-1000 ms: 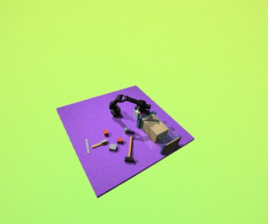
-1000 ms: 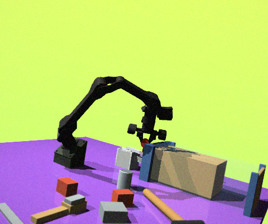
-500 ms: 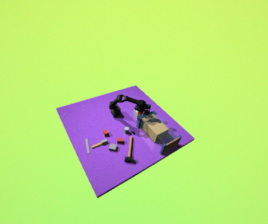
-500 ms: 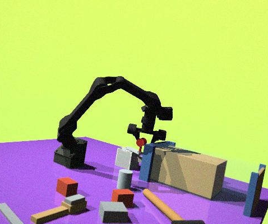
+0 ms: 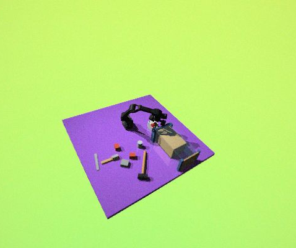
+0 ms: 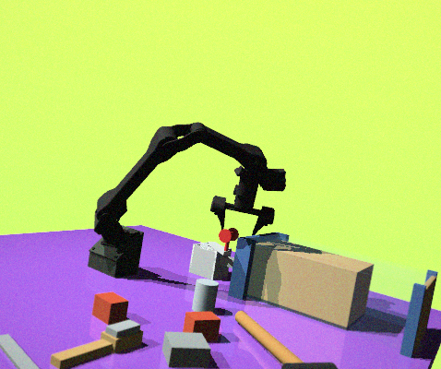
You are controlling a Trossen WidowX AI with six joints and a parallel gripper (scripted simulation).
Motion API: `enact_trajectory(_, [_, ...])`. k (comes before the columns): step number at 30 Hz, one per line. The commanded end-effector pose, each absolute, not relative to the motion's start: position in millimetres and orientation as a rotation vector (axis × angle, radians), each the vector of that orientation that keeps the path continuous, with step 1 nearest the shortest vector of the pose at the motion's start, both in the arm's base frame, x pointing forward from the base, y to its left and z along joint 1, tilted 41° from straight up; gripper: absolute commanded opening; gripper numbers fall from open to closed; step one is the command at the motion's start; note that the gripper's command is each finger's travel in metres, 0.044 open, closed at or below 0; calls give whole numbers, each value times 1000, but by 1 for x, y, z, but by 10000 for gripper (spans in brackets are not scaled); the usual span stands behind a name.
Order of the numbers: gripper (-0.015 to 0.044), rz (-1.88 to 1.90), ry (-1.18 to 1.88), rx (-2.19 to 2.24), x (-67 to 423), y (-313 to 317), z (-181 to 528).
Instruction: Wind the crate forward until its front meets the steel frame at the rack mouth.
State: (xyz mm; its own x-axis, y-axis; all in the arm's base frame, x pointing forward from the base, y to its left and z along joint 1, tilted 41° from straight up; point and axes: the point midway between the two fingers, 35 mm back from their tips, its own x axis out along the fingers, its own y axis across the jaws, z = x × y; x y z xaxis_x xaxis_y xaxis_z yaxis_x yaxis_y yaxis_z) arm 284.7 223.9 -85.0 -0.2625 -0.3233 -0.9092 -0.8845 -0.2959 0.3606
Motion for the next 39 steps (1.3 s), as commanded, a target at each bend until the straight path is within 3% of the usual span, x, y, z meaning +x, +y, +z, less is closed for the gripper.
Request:
enact_trajectory(1, [440,1599,1459,-1527,282,254,-53])
enact_trajectory(21, [440,1604,1451,-1542,257,270,-6])
enact_trajectory(29, [440,1477,1633,-1782,168,318,-40])
enact_trajectory(39, [440,1463,1642,-1802,161,320,-42])
